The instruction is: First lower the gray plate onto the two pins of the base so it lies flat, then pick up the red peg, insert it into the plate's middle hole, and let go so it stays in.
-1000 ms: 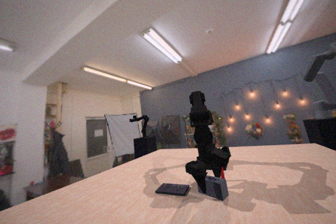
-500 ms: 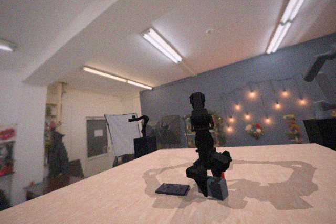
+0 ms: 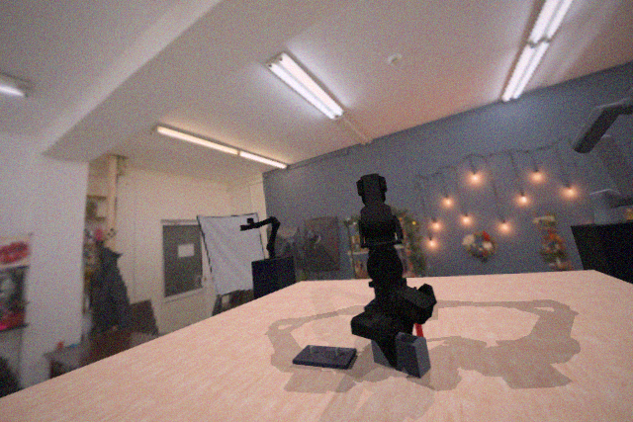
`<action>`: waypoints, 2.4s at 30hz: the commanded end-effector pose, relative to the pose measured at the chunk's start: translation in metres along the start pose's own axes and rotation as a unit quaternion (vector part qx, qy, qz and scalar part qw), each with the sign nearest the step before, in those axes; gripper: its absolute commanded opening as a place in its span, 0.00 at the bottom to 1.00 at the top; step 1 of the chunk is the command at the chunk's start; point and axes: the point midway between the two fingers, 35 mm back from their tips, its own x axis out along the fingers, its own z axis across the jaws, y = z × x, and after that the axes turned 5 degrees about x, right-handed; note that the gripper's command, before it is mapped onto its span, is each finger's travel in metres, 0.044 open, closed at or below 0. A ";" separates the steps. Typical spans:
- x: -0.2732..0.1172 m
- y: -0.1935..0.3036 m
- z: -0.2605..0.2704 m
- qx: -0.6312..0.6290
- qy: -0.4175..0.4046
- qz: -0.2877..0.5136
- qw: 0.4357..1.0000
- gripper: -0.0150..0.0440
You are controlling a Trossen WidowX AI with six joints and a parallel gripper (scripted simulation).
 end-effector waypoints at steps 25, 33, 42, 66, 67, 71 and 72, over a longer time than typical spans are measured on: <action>-0.047 -0.003 -0.009 -0.002 0.001 0.000 1.000 0.25; -0.072 -0.002 -0.010 -0.002 0.001 0.000 1.000 0.25; -0.101 0.001 -0.010 -0.002 0.001 0.000 1.000 0.25; -0.119 0.029 -0.027 -0.045 0.002 0.002 0.999 0.25; -0.117 0.031 -0.029 -0.049 0.002 0.002 0.999 0.25; -0.111 0.040 -0.036 -0.066 0.002 0.002 0.998 0.25; -0.109 0.043 -0.037 -0.070 0.003 0.002 0.998 0.25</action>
